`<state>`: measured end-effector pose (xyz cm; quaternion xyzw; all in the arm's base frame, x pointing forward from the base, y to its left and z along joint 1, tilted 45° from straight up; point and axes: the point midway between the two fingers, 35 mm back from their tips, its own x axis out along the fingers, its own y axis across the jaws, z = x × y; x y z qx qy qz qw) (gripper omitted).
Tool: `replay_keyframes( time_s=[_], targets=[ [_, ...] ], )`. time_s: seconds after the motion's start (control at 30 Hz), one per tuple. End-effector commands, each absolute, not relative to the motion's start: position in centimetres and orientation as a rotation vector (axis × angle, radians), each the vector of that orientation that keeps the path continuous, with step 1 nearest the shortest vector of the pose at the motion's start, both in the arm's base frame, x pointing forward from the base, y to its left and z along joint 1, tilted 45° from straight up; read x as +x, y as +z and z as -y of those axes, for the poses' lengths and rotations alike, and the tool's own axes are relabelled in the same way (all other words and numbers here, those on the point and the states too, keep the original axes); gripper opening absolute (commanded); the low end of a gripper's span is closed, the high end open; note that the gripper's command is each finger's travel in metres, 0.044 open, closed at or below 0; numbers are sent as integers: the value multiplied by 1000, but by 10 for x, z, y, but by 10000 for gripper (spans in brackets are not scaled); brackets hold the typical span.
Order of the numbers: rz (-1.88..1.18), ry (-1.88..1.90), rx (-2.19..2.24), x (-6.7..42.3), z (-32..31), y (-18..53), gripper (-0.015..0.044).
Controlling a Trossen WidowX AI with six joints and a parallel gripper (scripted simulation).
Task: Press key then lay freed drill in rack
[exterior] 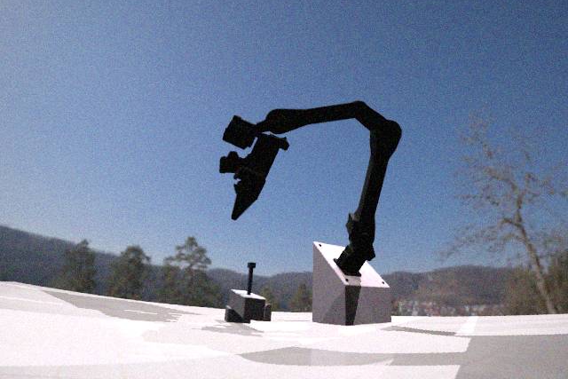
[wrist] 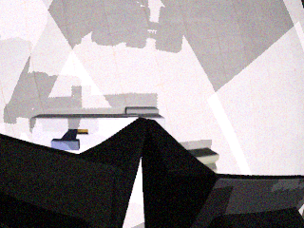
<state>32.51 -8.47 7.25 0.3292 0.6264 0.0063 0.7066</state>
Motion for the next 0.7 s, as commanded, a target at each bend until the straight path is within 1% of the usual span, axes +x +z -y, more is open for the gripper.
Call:
replay_keyframes(
  time_s=[0.0, 0.07, 0.13, 0.37, 0.67],
  targets=[
    [-1504, 278, 788, 318, 20, 58, 0],
    [-1543, 377, 817, 313, -5, 55, 0],
    [-1556, 410, 827, 311, -14, 54, 0],
    [-1551, 387, 819, 313, -9, 54, 0],
    [-1556, 410, 827, 312, -21, 47, 0]
  ],
)
